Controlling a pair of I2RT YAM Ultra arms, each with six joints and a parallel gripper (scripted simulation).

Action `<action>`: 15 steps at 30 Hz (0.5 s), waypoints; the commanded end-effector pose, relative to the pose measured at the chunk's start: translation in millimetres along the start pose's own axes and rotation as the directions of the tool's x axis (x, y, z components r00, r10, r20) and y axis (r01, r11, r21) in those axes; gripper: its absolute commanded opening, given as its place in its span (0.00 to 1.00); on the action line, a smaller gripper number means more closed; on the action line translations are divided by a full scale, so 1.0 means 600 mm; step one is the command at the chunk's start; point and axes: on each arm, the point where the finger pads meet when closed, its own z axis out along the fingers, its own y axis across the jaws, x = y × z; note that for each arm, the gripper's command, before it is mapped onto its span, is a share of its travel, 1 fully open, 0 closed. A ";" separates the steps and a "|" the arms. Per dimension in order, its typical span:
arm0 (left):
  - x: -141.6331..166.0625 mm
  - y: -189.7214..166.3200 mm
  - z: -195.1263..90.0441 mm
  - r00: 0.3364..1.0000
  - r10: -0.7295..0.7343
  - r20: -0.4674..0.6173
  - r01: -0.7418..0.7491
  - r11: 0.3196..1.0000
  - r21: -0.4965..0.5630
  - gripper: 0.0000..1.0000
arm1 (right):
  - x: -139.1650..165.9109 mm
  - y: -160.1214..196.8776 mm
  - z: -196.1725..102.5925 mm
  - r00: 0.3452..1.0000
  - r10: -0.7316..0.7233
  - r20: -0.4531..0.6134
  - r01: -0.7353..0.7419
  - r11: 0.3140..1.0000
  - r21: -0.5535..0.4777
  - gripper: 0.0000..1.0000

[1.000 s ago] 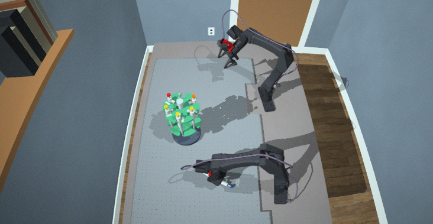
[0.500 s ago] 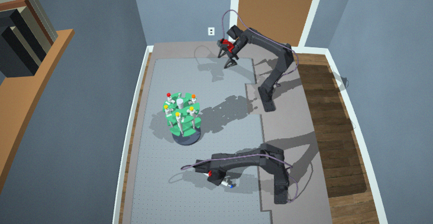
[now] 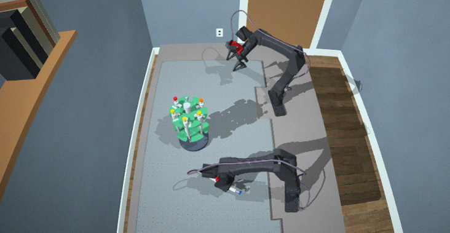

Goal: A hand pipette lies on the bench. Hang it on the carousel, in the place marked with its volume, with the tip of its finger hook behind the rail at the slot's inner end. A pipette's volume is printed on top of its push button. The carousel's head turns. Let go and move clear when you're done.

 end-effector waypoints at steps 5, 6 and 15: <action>-0.006 0.008 -0.058 0.999 -0.005 0.045 0.006 1.000 -0.016 0.12 | -0.018 -0.007 -0.010 0.999 -0.022 0.037 0.022 1.000 0.015 1.00; -0.006 0.008 -0.062 0.999 -0.005 0.045 0.006 1.000 -0.016 0.12 | -0.018 -0.007 -0.010 0.999 -0.022 0.037 0.022 1.000 0.015 1.00; -0.005 0.007 -0.092 0.999 -0.005 0.045 0.006 1.000 -0.016 0.12 | -0.018 -0.007 -0.010 0.999 -0.022 0.037 0.022 1.000 0.015 1.00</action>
